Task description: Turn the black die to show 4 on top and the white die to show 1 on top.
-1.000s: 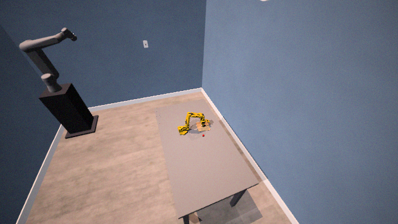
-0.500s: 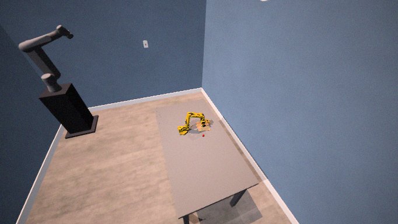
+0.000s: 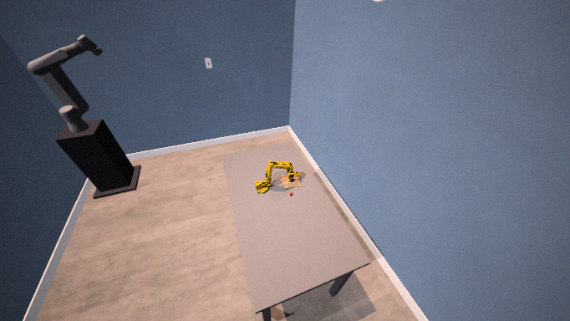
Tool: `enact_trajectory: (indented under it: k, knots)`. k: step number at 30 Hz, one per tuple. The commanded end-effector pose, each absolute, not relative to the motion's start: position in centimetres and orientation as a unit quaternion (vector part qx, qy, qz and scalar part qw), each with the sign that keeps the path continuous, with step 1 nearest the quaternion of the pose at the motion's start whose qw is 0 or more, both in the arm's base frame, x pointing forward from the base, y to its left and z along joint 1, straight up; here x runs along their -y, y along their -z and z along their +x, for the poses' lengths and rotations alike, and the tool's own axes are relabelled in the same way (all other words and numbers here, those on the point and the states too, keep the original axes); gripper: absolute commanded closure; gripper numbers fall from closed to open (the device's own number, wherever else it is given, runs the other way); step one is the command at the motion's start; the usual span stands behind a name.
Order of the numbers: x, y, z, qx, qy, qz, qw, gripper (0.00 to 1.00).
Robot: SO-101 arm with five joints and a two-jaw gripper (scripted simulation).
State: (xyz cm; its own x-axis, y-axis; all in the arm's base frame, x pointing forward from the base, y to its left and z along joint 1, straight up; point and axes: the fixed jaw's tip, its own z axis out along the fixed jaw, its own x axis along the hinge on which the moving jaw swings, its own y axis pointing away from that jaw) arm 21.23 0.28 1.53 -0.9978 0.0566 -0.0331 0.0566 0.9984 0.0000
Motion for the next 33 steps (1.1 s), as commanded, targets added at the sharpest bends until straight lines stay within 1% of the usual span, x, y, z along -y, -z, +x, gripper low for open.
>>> enact_trajectory:
  k: [1,20,33]
  knots:
    - [-0.09,-1.84,21.54,-0.999,0.0,0.03,0.029,0.9]
    - [-0.09,-1.84,21.54,-0.999,0.0,0.03,0.029,0.74]
    - [-0.09,-2.05,21.57,-0.999,0.0,0.03,0.029,0.73]
